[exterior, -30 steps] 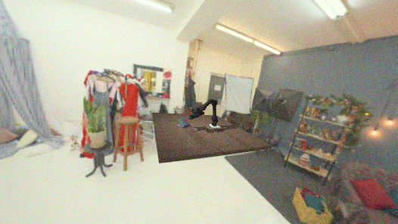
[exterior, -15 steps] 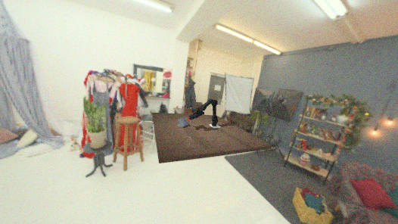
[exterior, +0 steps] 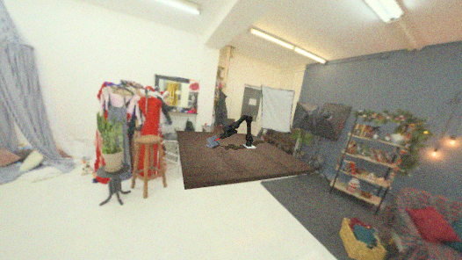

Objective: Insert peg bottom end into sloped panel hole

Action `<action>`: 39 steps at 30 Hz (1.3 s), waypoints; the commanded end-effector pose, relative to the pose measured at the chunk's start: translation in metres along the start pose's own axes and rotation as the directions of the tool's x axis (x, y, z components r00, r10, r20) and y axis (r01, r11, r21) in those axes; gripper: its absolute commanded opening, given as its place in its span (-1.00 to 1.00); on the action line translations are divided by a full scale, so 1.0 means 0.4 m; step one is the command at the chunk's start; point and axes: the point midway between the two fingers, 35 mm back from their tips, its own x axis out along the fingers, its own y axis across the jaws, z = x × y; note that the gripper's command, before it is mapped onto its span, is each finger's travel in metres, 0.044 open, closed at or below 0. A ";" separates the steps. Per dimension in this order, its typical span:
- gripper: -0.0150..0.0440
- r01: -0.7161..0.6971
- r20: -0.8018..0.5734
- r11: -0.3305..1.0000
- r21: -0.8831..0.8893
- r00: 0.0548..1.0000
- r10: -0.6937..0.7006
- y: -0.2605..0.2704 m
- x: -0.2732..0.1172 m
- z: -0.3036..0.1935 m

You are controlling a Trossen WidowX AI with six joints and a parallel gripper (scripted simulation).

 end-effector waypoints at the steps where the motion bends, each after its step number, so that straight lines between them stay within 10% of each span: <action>1: -0.49 0.004 0.000 1.000 -0.001 1.000 -0.004 -0.005 0.005 -0.004; 39: -0.49 0.003 0.001 1.000 -0.001 1.000 -0.003 -0.002 0.030 -0.003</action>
